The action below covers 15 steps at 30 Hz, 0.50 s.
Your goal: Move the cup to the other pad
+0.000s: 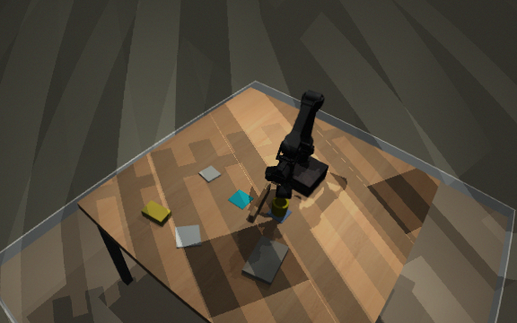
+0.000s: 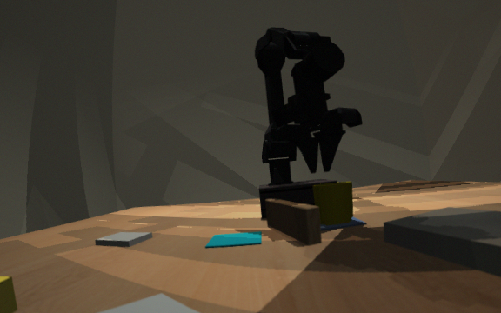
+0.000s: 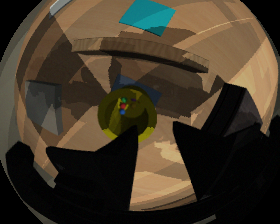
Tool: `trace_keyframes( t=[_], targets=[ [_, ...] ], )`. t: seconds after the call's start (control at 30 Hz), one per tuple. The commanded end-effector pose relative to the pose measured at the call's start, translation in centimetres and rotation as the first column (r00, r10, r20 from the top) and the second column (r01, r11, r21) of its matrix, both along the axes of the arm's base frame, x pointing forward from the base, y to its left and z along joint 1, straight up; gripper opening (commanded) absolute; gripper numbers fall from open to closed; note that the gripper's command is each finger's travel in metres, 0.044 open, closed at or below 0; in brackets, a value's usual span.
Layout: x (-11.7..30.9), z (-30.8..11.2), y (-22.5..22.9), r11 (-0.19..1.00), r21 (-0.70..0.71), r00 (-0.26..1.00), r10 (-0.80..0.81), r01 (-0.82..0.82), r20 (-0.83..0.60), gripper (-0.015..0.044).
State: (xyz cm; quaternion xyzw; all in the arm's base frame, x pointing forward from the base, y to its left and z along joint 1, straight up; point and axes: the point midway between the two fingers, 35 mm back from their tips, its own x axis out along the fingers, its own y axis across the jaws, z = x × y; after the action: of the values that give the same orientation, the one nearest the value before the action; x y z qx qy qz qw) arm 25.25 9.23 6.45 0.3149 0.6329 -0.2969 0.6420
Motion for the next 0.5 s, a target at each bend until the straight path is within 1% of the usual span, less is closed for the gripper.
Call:
trace_keyframes(
  t=[0.0, 0.47],
  targets=[
    [0.2, 0.3, 0.0, 1.0, -0.004, 1.0, -0.015, 0.015, 0.0, 0.0166],
    [0.4, -1.9, 0.1, 1.0, -0.004, 1.0, -0.015, 0.015, 0.0, 0.0166]
  ],
)
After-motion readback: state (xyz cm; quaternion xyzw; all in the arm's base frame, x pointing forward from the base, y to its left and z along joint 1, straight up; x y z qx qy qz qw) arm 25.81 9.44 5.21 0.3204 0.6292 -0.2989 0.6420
